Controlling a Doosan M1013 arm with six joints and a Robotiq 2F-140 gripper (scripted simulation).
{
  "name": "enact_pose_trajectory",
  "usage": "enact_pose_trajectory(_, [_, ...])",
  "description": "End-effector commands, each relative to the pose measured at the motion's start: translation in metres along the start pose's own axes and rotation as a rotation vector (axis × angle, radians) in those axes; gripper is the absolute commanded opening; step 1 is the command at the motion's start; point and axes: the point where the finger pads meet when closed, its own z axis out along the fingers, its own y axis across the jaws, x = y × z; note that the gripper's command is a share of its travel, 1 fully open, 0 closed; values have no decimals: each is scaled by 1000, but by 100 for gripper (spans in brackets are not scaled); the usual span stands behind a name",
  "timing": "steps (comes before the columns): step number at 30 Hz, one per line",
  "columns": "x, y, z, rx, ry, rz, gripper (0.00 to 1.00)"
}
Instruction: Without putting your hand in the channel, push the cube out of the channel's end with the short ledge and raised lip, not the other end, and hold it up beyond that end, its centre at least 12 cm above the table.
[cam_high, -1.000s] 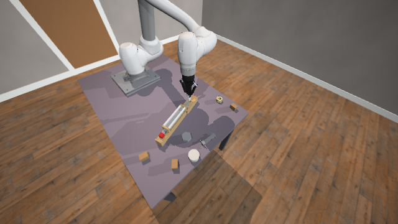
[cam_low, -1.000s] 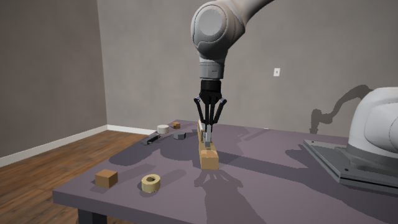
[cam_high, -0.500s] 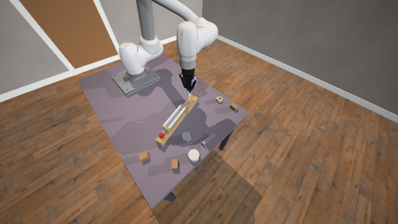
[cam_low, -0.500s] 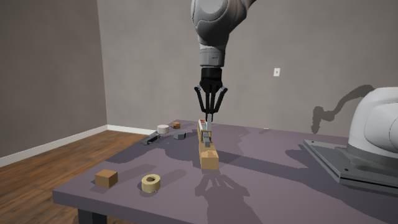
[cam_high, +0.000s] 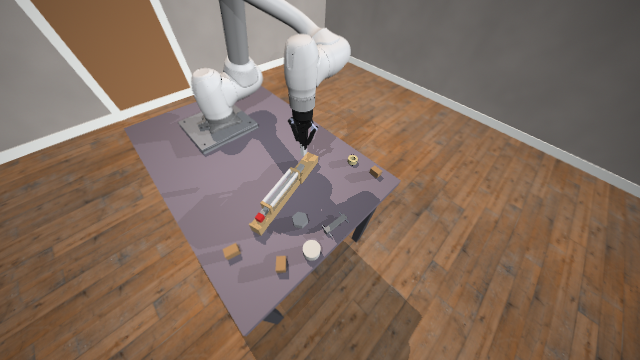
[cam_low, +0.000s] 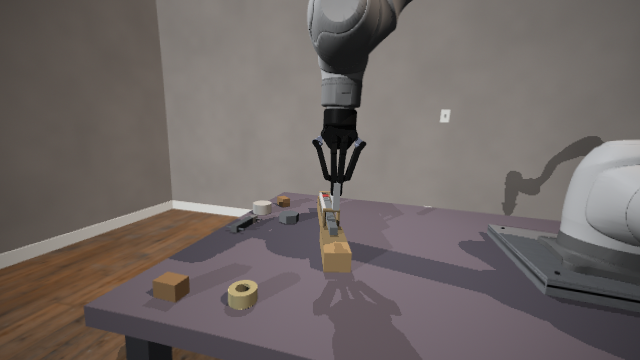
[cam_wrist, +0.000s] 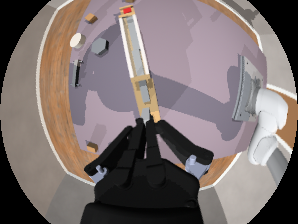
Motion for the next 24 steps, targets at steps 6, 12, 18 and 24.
enact_pose_trajectory(6, [0,0,0,0,0,0,0])
enact_pose_trajectory(12, [37,-9,-1,0,0,0,0])
enact_pose_trajectory(18, [114,-15,-2,1,0,-1,0])
enact_pose_trajectory(24, [231,-5,-1,0,0,-1,0])
